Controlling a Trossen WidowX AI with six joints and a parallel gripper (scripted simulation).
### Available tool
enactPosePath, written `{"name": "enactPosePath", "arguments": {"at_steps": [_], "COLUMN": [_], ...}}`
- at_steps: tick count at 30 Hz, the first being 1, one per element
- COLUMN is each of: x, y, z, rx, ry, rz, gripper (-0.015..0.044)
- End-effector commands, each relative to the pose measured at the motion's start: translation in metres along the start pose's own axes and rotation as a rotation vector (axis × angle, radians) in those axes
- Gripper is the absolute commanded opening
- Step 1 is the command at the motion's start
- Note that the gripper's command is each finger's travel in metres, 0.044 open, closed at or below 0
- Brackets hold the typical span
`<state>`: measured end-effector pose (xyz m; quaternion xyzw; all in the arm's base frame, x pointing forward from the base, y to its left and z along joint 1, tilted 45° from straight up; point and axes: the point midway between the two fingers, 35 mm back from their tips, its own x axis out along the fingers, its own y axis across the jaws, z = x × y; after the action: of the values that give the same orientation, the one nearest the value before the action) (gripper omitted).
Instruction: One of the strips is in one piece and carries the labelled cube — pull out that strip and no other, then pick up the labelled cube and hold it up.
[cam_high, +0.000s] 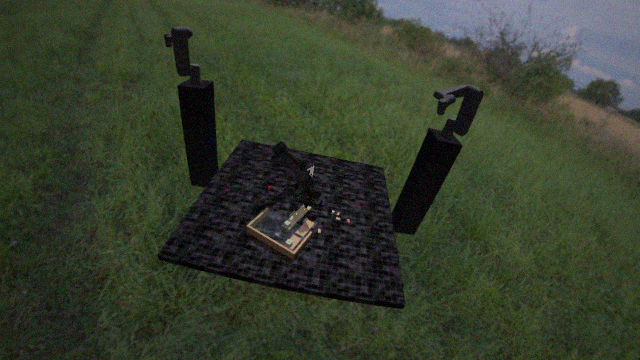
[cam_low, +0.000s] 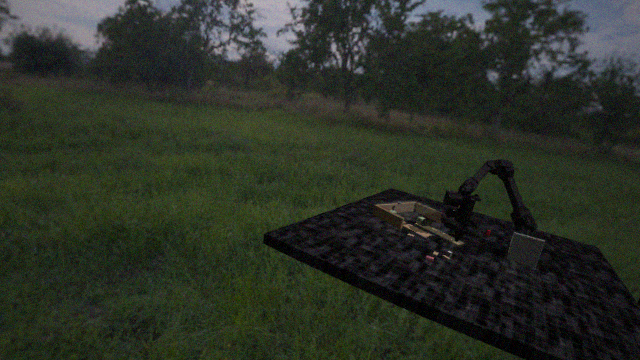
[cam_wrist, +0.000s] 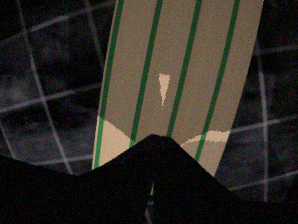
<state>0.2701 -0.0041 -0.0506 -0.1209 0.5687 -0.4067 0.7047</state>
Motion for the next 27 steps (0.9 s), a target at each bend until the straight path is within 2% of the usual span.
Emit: {"name": "enactPosePath", "arguments": {"at_steps": [1,27], "x": [0.004,0.003], "y": [-0.002,-0.002], "z": [-0.012,-0.054], "rx": [-0.007,-0.008], "ry": [0.022,0.023], "rz": [-0.004,-0.004], "gripper": [0.0,0.0]}}
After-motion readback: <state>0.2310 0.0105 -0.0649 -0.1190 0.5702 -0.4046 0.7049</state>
